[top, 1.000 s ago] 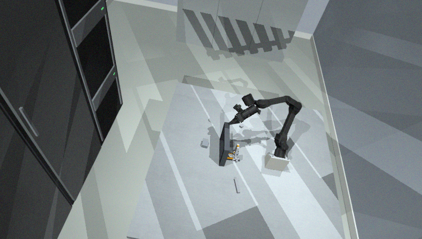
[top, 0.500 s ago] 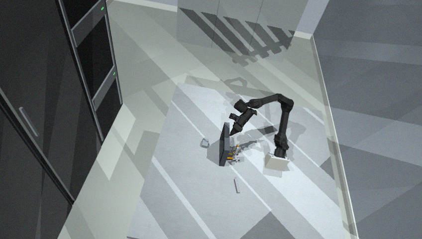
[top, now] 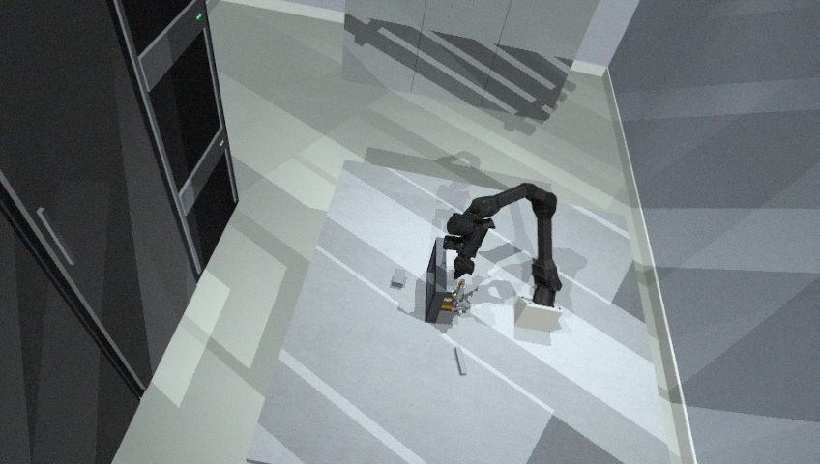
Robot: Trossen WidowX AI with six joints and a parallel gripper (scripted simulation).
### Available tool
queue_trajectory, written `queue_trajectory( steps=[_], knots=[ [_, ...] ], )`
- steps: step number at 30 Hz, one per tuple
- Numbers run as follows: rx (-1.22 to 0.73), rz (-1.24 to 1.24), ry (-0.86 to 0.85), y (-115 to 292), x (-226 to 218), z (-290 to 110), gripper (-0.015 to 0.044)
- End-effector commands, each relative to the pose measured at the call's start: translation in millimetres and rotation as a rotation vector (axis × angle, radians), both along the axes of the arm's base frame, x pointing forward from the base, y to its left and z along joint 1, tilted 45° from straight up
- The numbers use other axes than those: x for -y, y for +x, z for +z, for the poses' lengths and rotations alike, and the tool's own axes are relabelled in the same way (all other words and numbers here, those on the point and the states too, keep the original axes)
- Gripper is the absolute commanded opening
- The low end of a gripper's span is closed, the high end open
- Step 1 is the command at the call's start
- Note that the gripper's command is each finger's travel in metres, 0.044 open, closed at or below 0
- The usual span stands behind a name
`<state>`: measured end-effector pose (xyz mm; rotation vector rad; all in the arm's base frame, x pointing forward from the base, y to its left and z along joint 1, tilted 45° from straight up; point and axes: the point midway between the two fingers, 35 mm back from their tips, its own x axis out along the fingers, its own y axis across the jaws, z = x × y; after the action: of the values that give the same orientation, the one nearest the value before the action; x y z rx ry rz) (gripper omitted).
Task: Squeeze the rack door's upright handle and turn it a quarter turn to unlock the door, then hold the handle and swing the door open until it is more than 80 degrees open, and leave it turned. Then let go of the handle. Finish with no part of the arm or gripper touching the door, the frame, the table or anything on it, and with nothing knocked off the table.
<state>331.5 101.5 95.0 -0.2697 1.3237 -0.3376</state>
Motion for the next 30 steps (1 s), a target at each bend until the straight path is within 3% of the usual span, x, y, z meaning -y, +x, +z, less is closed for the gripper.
queue_trajectory(
  steps=[1,16,30],
  knots=[
    [-0.06,0.0,-0.077,-5,-6,-4,0.0287],
    [-0.251,0.038,-0.376,-26,-22,-16,0.0287],
    [-0.252,0.039,-0.38,-24,-12,-28,0.0287]
  ],
)
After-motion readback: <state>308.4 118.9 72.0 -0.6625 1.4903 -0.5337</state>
